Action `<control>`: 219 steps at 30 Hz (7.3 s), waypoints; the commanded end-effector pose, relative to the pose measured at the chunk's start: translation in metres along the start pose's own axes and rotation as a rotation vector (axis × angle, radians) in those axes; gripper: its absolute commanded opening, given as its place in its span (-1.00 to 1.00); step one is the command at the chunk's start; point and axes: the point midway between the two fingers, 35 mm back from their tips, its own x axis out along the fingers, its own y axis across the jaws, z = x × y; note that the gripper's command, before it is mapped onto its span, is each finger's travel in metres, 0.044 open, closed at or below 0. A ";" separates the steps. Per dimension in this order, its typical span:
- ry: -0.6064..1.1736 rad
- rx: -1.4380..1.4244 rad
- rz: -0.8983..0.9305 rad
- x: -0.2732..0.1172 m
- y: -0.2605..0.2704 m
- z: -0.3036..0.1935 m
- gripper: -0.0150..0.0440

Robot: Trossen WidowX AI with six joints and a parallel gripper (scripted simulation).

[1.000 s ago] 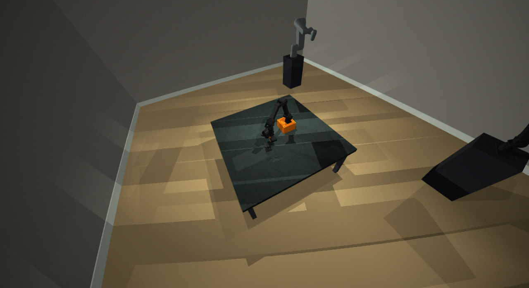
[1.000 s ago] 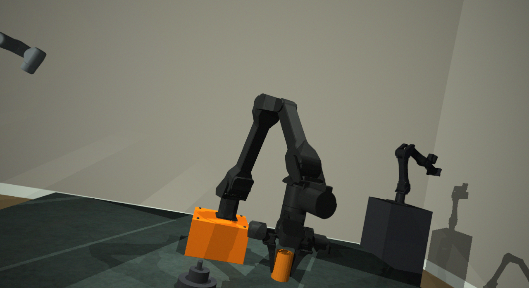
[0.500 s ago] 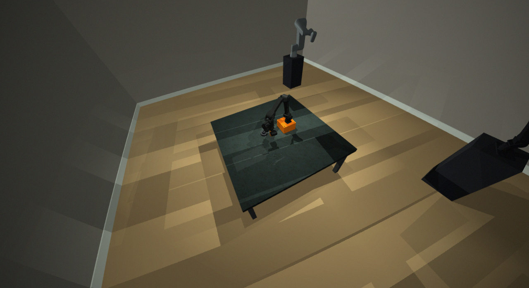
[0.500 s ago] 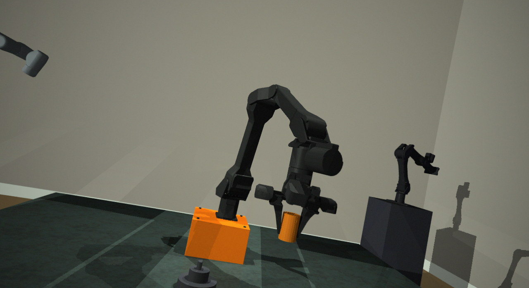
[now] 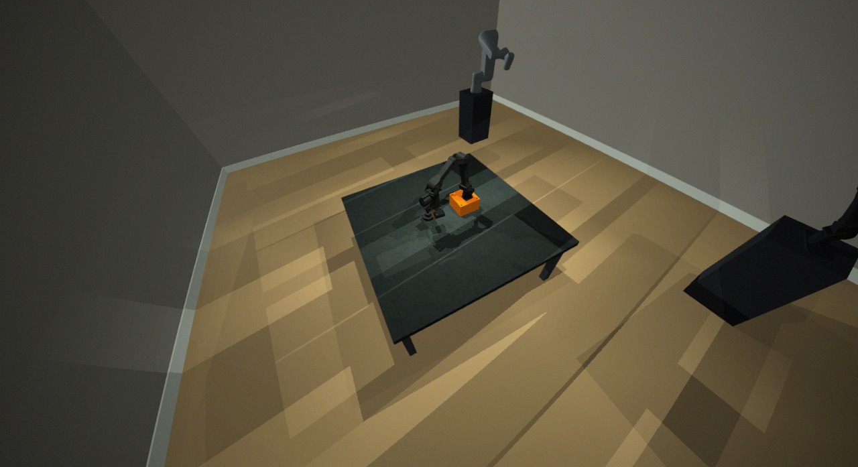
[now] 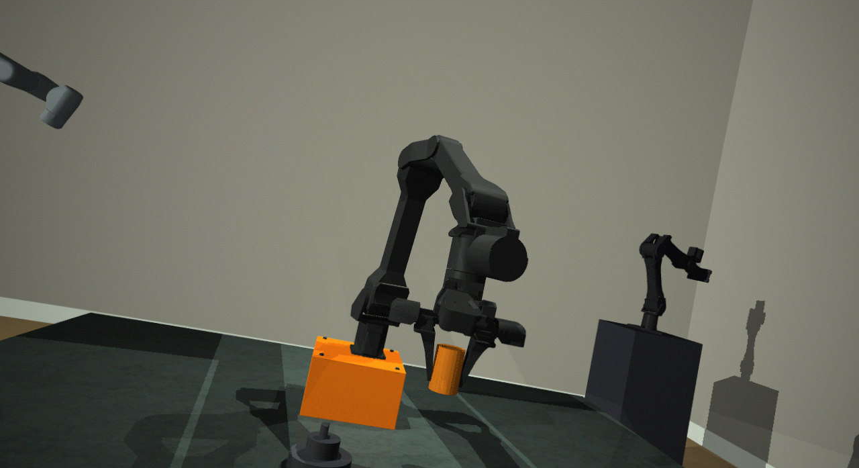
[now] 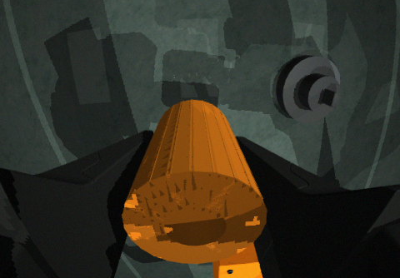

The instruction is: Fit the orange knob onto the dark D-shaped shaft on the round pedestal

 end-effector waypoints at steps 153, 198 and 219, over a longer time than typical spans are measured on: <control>0.006 -0.218 -0.011 0.064 -0.147 0.019 -0.49; 0.007 -0.419 -0.010 0.068 -0.147 0.017 -0.49; 0.008 -0.569 -0.010 0.064 -0.147 0.020 -0.49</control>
